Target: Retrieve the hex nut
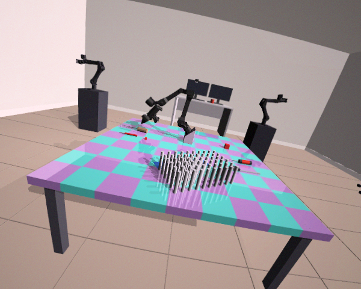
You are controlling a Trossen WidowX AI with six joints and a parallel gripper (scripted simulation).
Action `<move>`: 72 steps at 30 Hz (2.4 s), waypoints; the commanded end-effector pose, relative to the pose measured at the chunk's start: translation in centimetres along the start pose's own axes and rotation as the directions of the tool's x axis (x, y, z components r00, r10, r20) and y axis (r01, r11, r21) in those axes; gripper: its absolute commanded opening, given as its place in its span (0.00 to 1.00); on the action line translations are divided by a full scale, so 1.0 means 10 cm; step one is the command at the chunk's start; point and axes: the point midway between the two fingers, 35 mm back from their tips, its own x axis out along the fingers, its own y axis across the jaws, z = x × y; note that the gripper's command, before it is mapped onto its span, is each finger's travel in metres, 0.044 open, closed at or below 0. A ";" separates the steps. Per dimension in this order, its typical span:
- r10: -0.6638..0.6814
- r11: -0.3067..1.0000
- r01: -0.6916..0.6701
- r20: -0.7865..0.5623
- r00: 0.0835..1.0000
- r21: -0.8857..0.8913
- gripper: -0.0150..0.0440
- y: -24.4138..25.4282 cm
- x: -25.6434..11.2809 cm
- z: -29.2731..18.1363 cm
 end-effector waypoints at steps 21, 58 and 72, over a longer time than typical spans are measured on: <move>0.000 1.000 0.000 -0.002 1.000 -0.005 0.73 -0.01 0.27 0.14; 0.000 1.000 0.000 -0.001 1.000 -0.006 0.48 -0.01 0.59 0.39; 0.000 1.000 0.000 -0.002 1.000 -0.002 0.25 -0.07 0.12 -0.12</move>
